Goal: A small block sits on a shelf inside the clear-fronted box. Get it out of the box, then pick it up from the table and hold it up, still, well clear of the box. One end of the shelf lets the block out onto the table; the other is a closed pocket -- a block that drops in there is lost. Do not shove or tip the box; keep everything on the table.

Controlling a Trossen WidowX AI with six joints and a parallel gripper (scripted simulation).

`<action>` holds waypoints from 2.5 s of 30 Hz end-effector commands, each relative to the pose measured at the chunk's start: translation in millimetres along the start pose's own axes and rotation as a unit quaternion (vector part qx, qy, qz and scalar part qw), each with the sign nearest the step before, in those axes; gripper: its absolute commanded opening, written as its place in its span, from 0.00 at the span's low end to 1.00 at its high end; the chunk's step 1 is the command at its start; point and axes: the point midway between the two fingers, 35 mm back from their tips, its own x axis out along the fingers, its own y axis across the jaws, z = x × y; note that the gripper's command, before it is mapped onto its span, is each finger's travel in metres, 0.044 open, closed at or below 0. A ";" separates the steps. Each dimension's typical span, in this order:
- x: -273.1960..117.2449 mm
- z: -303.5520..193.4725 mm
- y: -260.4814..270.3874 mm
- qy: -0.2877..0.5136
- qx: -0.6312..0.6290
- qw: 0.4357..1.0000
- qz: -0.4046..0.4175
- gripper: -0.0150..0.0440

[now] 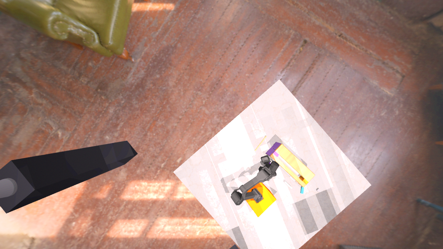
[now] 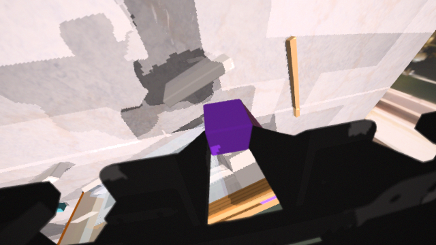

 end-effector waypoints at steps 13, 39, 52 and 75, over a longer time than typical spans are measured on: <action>-11.6 -4.2 10.3 -0.009 0.331 0.943 0.006 0.25; -32.8 -9.3 22.4 -0.017 0.762 0.647 0.009 0.25; -42.1 -10.0 28.3 -0.023 0.908 0.417 0.017 0.25; -59.5 -10.8 35.9 -0.031 0.997 -0.055 0.033 0.25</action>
